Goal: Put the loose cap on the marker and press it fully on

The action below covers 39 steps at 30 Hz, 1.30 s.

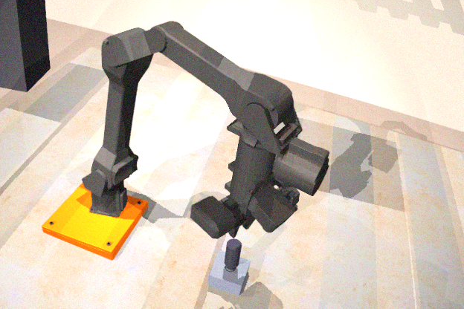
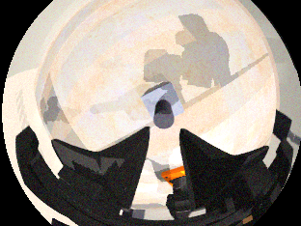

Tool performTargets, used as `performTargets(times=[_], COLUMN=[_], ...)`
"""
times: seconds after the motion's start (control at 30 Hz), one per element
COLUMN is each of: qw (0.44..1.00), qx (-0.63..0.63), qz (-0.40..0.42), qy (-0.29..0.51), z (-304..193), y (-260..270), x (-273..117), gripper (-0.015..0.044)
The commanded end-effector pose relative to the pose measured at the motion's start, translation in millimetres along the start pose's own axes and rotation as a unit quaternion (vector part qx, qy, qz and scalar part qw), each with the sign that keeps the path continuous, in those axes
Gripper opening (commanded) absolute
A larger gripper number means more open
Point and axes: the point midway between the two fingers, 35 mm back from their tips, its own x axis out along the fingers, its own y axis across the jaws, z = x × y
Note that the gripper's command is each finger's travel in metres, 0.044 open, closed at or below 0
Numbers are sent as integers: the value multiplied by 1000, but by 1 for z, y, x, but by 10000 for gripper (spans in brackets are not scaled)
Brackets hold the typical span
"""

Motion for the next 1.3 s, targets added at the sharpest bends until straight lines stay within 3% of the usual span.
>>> performTargets(times=[0.0, 0.07, 1.27], qw=[968, 966, 966], qx=[-249, -257, -257], qz=[-1, -1, -1], qy=[2, 2, 2], z=[-3, -3, -3], y=[0, 0, 0], x=[5, 5, 41], gripper=[46, 0, 0])
